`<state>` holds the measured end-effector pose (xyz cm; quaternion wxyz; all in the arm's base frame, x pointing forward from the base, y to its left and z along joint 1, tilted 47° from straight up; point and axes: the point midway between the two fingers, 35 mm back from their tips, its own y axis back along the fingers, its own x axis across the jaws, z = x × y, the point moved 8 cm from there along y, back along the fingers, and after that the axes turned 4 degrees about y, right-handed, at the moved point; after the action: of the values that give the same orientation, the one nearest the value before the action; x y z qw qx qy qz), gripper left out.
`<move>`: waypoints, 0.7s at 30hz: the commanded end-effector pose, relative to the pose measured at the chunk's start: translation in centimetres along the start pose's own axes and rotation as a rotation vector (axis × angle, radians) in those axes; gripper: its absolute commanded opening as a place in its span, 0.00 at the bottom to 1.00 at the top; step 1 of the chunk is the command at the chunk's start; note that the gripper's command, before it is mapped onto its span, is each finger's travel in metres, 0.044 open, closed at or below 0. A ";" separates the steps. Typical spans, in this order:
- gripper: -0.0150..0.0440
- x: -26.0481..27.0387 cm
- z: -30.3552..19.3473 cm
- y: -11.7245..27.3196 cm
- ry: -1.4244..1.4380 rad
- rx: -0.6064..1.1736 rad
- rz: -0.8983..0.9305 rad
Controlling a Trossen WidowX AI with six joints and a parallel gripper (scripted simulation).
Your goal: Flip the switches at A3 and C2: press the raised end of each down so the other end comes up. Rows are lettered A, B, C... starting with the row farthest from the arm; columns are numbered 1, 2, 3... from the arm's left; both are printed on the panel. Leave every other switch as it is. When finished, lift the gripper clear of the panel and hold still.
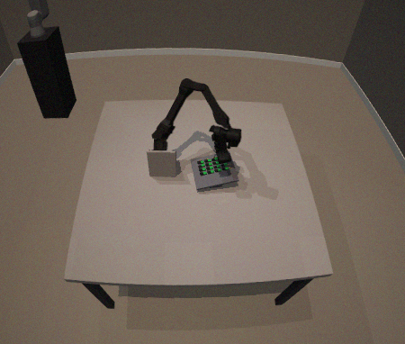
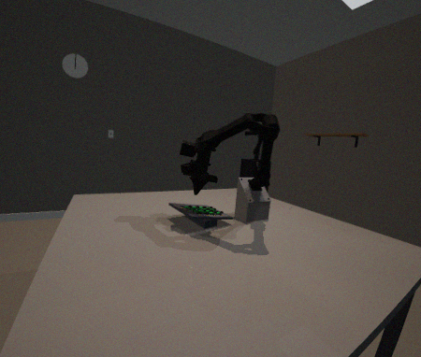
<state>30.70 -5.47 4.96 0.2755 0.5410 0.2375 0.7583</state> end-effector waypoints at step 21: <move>0.25 3.3 -8.1 -3.0 0.004 -0.019 0.000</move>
<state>22.74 -2.18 3.46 0.2775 0.5352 0.2373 0.7617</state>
